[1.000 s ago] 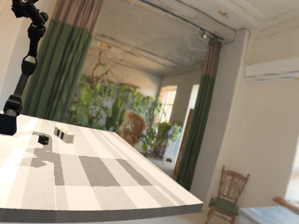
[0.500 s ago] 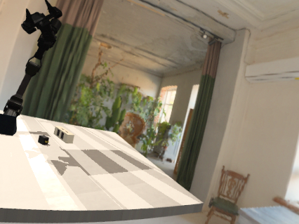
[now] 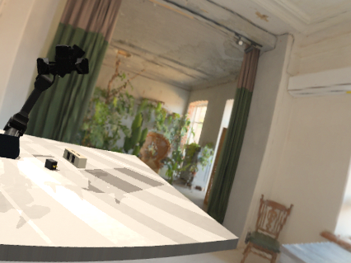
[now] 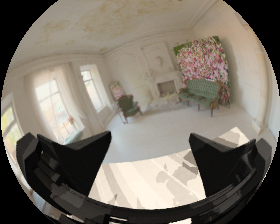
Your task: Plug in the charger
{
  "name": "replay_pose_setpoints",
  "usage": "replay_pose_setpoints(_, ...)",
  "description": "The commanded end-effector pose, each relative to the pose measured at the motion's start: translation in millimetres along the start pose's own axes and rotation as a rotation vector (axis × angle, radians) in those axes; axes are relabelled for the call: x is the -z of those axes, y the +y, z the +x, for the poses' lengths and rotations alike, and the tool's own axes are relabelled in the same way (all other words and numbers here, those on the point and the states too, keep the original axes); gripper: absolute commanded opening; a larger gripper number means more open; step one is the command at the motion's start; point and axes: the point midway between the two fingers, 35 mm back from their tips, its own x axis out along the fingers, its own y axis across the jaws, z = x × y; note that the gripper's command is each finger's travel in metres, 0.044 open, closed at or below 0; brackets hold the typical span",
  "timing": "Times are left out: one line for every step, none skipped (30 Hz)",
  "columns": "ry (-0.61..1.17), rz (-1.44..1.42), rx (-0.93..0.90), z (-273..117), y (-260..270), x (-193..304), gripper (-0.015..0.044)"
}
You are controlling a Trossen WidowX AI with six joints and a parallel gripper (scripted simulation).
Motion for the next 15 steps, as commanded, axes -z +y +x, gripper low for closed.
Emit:
replay_pose_setpoints(0.16, -0.138, -0.01, 3, 3, 50, 0.044)
replay_pose_setpoints(0.205, -0.176, -0.015, 3, 3, 64, 0.044)
replay_pose_setpoints(0.251, -0.213, -0.02, 2, 4, 78, 0.044)
replay_pose_setpoints(0.297, -0.25, -0.025, 1, 3, 92, 0.044)
replay_pose_setpoints(0.342, -0.286, -0.031, -1, 3, 105, 0.044)
replay_pose_setpoints(0.388, -0.321, -0.037, -3, 2, 119, 0.044)
replay_pose_setpoints(0.434, -0.355, -0.043, -6, 1, 132, 0.044)
replay_pose_setpoints(0.481, -0.39, -0.049, -9, 0, 146, 0.044)
replay_pose_setpoints(0.529, -0.423, -0.056, -12, -2, 159, 0.044)
replay_pose_setpoints(0.576, -0.456, -0.063, -16, -5, 172, 0.044)
replay_pose_setpoints(0.624, -0.488, -0.071, -20, -7, 185, 0.044)
replay_pose_setpoints(0.671, -0.518, -0.078, -24, -10, 198, 0.044)
replay_pose_setpoints(0.719, -0.548, -0.086, -29, -13, 210, 0.044)
replay_pose_setpoints(0.767, -0.576, -0.095, -35, -16, 221, 0.044)
replay_pose_setpoints(0.814, -0.603, -0.103, -40, -19, 233, 0.044)
